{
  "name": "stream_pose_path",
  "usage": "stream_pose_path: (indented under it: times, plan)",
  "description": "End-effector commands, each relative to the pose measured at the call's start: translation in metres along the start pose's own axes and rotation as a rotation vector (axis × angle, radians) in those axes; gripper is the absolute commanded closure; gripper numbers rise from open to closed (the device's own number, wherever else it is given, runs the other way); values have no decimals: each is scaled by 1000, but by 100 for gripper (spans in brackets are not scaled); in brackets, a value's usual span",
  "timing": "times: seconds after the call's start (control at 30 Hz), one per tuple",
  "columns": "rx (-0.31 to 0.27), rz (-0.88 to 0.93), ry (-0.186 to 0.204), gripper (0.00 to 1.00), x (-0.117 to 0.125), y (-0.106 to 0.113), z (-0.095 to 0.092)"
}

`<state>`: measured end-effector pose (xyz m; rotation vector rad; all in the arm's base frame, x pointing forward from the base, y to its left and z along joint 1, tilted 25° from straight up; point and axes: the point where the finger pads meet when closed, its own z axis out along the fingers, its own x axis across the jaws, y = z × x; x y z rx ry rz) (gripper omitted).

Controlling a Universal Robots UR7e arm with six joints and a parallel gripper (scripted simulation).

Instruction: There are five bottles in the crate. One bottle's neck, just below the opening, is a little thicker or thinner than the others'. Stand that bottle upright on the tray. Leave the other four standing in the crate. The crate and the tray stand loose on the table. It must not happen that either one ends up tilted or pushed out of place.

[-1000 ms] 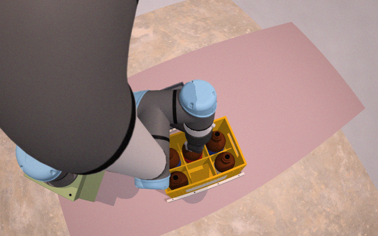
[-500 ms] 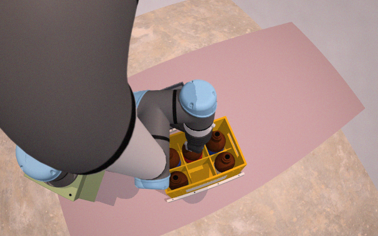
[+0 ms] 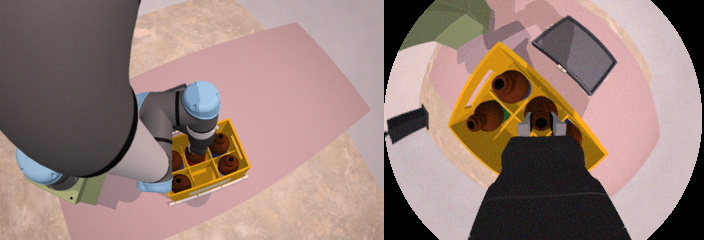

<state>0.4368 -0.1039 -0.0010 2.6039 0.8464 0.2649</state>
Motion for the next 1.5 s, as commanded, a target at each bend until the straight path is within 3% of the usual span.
stream_pose_path:
  times: [0.0,1.47]
  plan:
    - [-5,3,2,100,1,3,-1]
    - [-5,0,3,100,2,5,-38]
